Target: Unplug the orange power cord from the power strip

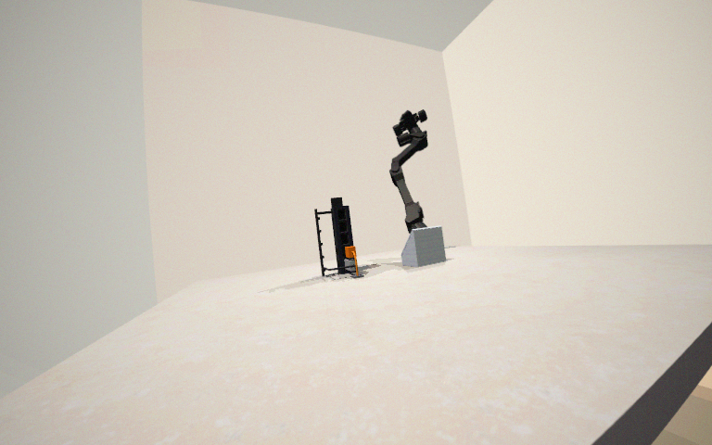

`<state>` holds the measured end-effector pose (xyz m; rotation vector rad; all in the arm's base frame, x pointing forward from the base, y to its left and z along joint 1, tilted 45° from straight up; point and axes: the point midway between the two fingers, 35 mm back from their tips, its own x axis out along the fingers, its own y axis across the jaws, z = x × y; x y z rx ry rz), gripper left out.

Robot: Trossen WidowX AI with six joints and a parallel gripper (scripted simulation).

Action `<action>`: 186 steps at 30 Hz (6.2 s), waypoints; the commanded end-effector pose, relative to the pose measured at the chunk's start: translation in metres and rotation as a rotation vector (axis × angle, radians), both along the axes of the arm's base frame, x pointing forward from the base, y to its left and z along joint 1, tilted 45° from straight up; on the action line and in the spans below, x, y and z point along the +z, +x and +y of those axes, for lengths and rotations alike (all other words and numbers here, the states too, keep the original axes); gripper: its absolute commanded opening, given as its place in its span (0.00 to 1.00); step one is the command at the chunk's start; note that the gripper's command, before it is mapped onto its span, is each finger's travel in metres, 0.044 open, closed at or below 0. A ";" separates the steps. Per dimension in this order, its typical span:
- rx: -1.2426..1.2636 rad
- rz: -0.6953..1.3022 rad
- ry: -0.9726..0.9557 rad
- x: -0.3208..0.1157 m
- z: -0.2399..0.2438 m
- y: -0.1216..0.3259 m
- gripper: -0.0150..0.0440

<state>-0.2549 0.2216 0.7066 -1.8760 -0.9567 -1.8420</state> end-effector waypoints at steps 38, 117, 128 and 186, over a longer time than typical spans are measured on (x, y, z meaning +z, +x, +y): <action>-1.500 -1.292 -1.085 -0.306 0.334 0.292 0.53; 1.375 -2.551 -1.610 -0.654 -0.241 0.531 0.53; 1.376 -2.551 -1.610 -0.653 -0.249 0.530 0.53; 1.364 -2.554 -1.612 -0.694 -0.207 0.540 0.25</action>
